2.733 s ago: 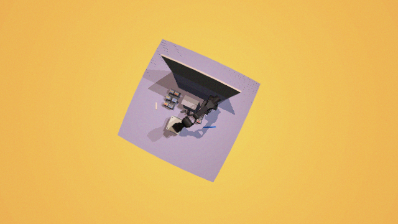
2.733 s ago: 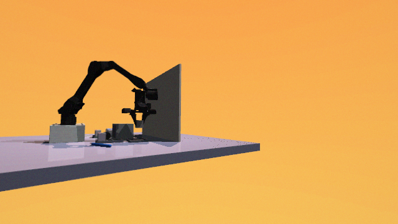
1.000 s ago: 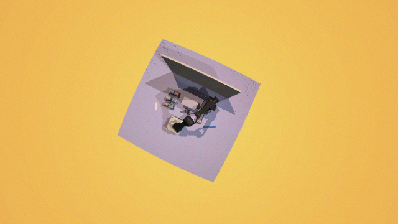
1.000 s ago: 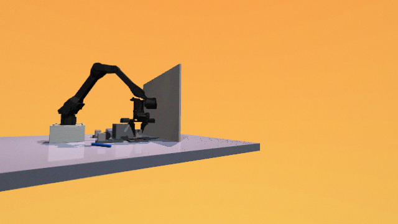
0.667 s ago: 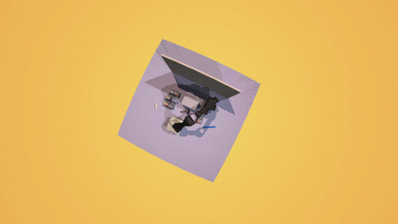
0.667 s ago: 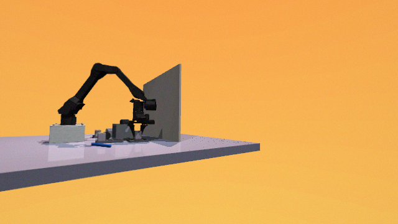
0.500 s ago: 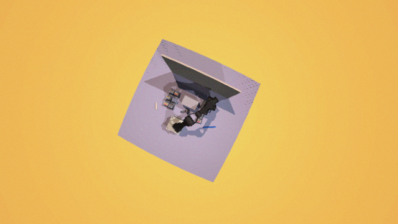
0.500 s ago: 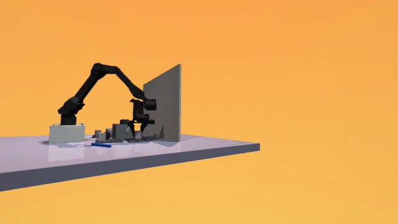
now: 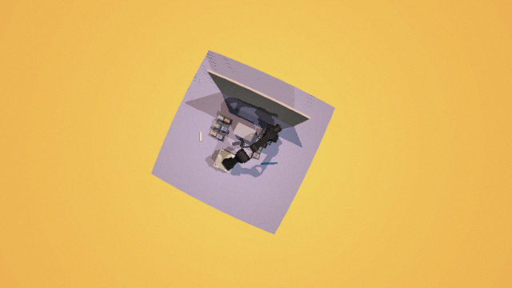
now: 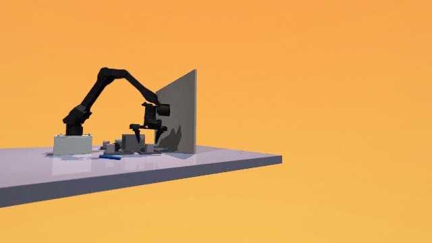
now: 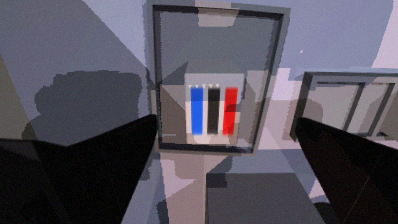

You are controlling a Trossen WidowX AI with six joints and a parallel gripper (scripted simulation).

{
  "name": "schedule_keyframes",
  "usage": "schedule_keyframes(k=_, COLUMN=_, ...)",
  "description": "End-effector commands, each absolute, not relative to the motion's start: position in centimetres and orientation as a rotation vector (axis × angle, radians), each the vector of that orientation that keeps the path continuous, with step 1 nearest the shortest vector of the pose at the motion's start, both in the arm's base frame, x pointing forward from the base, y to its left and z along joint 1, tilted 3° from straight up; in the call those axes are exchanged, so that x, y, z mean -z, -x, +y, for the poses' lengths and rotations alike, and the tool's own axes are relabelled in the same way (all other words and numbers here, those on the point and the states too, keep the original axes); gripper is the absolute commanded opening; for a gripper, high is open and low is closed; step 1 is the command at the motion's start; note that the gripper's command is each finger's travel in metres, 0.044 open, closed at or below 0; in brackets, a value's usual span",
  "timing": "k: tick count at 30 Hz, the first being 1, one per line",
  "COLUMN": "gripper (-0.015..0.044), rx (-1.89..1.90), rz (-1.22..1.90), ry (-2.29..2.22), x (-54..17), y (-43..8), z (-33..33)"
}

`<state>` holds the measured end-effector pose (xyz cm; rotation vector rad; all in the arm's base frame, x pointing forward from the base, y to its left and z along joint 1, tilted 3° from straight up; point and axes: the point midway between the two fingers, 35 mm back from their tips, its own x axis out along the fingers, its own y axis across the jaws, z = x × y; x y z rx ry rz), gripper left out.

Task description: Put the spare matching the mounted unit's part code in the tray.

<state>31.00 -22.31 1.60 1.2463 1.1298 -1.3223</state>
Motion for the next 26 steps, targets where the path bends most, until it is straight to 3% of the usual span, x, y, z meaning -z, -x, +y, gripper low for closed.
schedule_keyframes(k=1, gripper=0.044, rx=1.304, rz=1.079, ry=-1.244, x=-8.3, y=-31.4, z=-22.2)
schedule_keyframes(k=26, gripper=0.044, rx=1.287, rz=1.056, ry=-1.243, x=-9.8, y=-31.5, z=-22.2)
